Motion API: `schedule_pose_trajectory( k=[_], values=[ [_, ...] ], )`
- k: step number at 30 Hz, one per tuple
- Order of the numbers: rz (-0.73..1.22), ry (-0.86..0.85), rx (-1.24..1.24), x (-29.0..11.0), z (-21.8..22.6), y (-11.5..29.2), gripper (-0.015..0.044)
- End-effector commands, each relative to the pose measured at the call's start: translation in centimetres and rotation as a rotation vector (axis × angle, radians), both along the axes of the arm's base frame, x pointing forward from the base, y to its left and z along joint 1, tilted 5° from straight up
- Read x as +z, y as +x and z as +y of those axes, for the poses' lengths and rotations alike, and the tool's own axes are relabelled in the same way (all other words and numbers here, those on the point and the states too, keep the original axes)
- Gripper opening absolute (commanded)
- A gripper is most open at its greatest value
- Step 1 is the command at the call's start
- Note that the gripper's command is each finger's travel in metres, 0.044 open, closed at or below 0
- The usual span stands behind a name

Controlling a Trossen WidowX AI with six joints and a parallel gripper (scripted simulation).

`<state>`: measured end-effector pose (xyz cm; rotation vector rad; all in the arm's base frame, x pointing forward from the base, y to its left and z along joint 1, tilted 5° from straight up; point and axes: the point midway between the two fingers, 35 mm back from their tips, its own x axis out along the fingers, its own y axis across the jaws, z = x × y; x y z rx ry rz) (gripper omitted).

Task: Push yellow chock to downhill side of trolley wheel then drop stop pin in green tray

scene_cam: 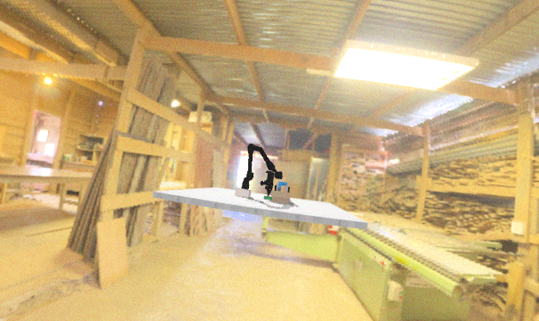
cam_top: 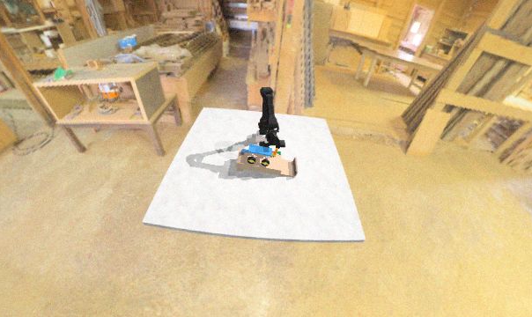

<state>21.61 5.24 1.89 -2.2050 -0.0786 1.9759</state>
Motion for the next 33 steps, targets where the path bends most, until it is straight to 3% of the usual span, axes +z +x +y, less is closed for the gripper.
schedule_pose_trajectory(
  k=[1, 11, 17, 31, 33],
  values=[
    [0.000, 0.004, 0.003, -0.2, -0.2, 0.1, 0.0190],
    [0.000, 0.003, 0.003, -0.6, -0.5, 0.1, 0.0190],
    [-0.002, 0.000, 0.000, -0.4, -0.4, 0.1, 0.0340],
    [0.000, 0.003, 0.003, 2.3, -0.5, -0.4, 0.0340],
    [0.000, 0.003, 0.003, 2.7, -0.5, -0.4, 0.0393]
  ],
)
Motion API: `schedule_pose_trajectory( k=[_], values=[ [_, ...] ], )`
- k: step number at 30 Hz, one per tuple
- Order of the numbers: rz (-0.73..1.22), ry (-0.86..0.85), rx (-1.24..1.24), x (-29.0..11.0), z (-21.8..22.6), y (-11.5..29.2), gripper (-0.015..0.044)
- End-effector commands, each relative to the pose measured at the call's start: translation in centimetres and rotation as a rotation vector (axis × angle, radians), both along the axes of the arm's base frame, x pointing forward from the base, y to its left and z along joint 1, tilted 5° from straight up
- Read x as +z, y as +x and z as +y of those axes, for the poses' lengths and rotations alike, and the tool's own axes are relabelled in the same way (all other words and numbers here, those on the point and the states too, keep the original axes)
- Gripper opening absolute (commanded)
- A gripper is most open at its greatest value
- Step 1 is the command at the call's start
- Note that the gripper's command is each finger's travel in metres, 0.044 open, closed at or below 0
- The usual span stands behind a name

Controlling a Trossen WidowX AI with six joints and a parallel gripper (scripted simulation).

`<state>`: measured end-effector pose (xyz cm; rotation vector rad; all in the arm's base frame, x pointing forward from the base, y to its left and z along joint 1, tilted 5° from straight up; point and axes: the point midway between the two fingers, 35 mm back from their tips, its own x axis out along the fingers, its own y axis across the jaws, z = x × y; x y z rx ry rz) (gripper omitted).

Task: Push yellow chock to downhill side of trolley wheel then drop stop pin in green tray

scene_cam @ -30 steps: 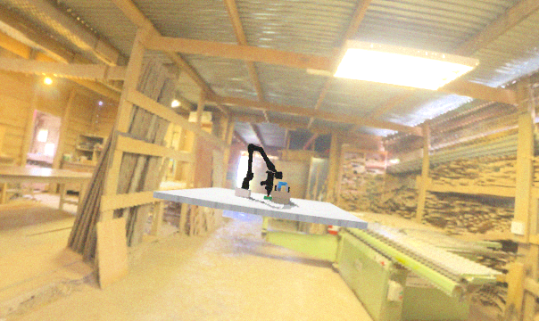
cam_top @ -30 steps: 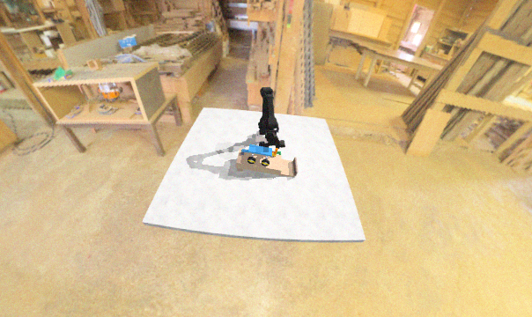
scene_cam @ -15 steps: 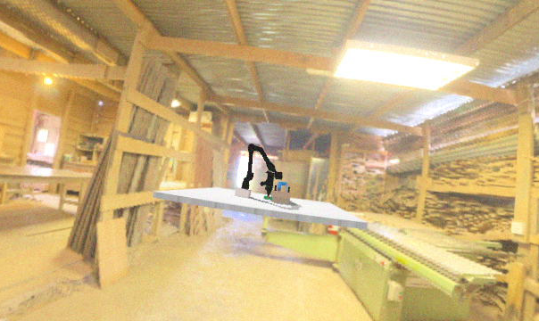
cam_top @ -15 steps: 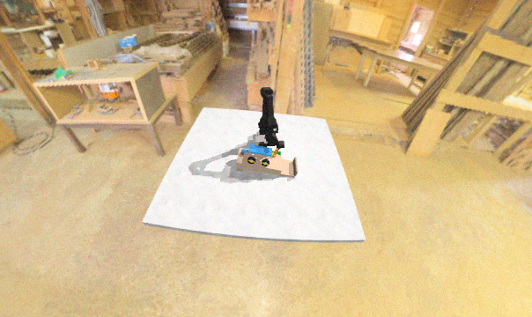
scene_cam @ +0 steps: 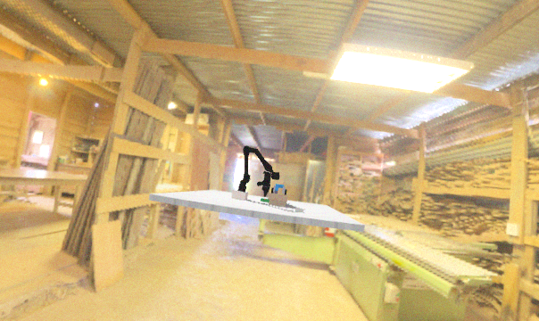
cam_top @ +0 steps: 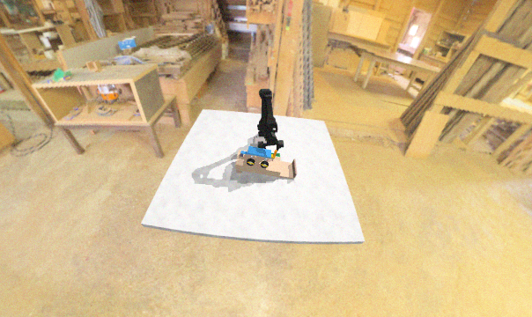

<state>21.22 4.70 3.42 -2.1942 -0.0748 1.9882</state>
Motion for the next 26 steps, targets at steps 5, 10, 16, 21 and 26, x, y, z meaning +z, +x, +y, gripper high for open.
schedule_pose_trajectory(
  k=[5, 10, 16, 21, 26],
  values=[
    [-0.011, 0.005, 0.004, 2.5, 0.0, -0.2, 0.0440],
    [-0.011, 0.005, 0.004, 4.0, 0.0, -0.3, 0.0440],
    [-0.011, 0.005, 0.004, 5.6, 0.0, -0.4, 0.0440],
    [-0.011, 0.005, 0.004, 6.9, 0.1, -0.3, 0.0440],
    [-0.004, 0.001, 0.003, 6.3, 0.0, -0.3, 0.0440]
  ],
)
